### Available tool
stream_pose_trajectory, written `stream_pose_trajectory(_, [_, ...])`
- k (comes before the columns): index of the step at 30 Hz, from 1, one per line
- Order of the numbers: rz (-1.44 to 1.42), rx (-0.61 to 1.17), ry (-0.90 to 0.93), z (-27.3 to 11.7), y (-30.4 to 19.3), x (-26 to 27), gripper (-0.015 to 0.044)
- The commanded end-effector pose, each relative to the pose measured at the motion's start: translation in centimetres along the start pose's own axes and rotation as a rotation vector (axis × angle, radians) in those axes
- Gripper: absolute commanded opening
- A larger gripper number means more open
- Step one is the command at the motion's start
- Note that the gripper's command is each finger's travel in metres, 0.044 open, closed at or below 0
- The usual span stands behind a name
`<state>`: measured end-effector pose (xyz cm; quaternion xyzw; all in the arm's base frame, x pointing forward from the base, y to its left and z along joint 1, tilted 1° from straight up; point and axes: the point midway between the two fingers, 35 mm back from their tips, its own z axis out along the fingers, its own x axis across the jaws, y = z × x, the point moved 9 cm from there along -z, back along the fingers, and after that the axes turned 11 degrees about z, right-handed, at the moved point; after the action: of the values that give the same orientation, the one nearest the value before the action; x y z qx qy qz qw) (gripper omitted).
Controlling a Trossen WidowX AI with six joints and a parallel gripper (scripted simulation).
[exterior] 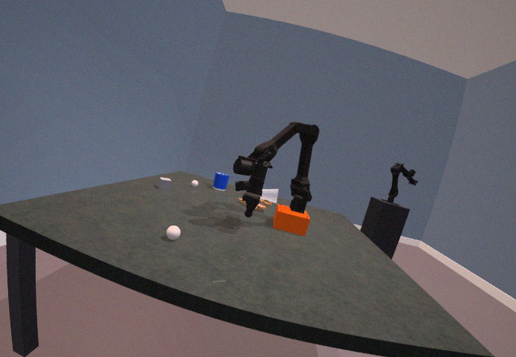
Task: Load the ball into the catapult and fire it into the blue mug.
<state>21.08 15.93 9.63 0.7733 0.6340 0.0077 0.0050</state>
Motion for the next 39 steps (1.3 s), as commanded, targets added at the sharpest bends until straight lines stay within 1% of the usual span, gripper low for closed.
stream_pose_trajectory(1, [0.004, -0.007, 0.003, -3.1, -0.2, 0.3, 0.0])
stream_pose_trajectory(8, [0.006, -0.007, 0.004, -8.0, -0.9, 0.0, 0.0])
stream_pose_trajectory(10, [0.003, -0.006, 0.002, -8.8, -1.1, -0.2, 0.0])
stream_pose_trajectory(16, [0.015, -0.001, -0.003, -8.8, -0.7, -0.6, 0.0])
stream_pose_trajectory(39, [0.226, 0.079, -0.059, -7.4, 4.7, -9.0, 0.0])
